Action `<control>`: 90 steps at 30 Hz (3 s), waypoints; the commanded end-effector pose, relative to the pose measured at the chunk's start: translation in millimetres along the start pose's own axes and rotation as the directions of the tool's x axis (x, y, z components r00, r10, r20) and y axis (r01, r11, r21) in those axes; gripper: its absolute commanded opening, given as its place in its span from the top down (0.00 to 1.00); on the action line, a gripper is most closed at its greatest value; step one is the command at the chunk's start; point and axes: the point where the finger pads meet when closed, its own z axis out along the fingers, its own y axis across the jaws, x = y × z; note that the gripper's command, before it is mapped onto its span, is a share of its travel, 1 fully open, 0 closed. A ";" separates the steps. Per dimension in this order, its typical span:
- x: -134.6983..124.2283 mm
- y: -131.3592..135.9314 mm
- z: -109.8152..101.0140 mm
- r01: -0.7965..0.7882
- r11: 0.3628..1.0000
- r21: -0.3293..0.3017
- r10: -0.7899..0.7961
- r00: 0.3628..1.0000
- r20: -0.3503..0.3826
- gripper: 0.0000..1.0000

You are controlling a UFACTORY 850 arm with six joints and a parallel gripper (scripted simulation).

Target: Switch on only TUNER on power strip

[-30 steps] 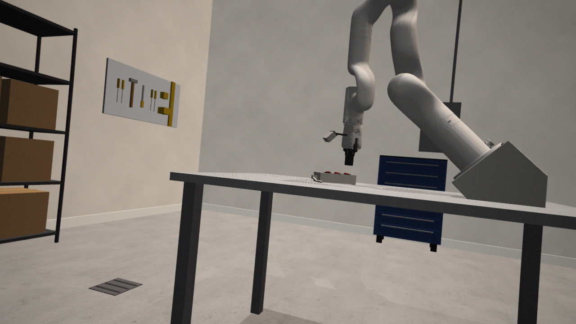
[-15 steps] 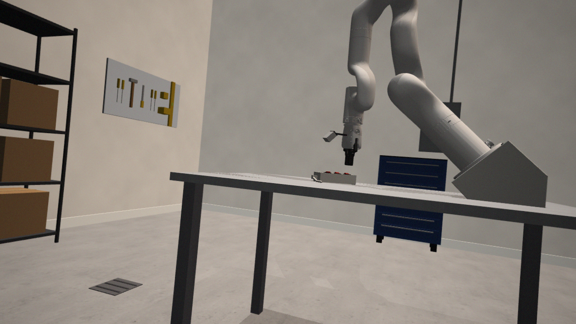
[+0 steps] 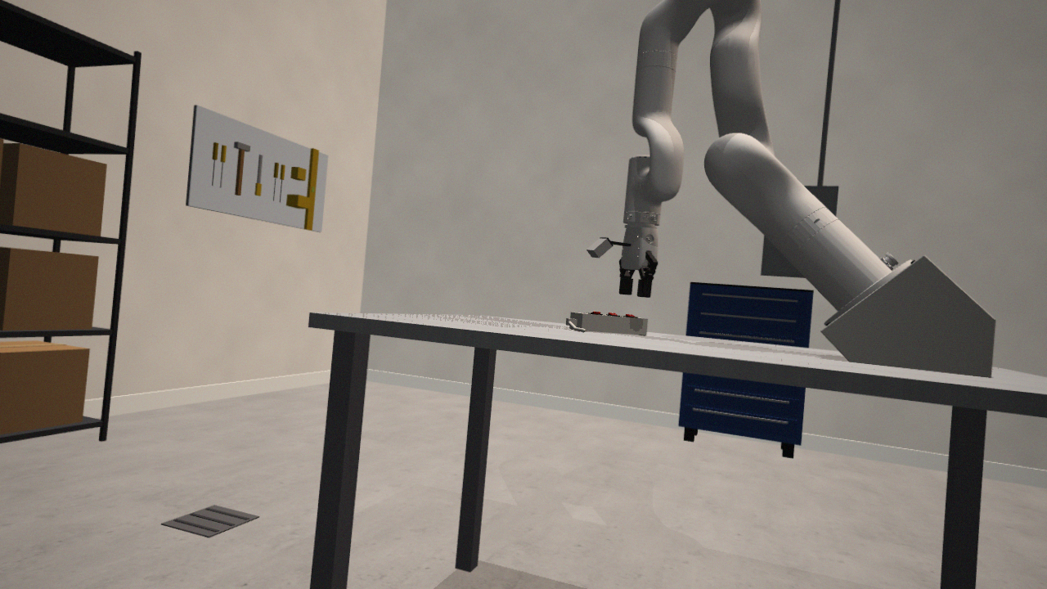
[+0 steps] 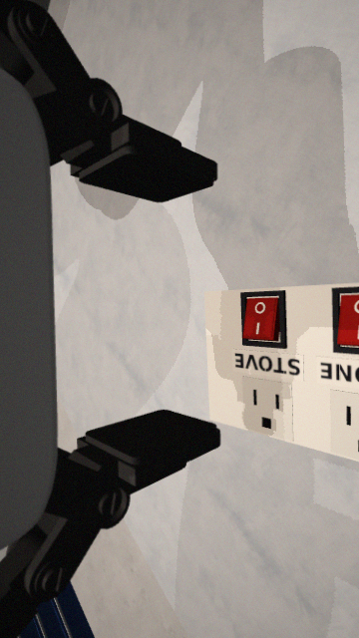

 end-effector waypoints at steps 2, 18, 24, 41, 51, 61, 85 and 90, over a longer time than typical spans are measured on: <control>0.1 0.9 -3.5 0.000 0.999 0.046 0.000 1.000 -0.013 0.00; -0.3 2.0 -27.3 0.000 0.999 0.045 0.000 1.000 -0.013 0.00; -0.7 3.5 -60.0 0.000 0.999 0.045 0.000 1.000 -0.012 0.00; -1.2 5.2 -97.7 0.000 0.999 0.045 0.000 1.000 -0.012 0.00; -1.2 5.2 -97.7 0.000 0.999 0.045 0.000 1.000 -0.012 0.00; -1.2 5.2 -97.7 0.000 0.999 0.045 0.000 1.000 -0.012 0.00; -1.2 5.2 -97.7 0.000 0.999 0.045 0.000 1.000 -0.012 0.00; -1.2 5.2 -97.7 0.000 0.999 0.045 0.000 1.000 -0.012 0.00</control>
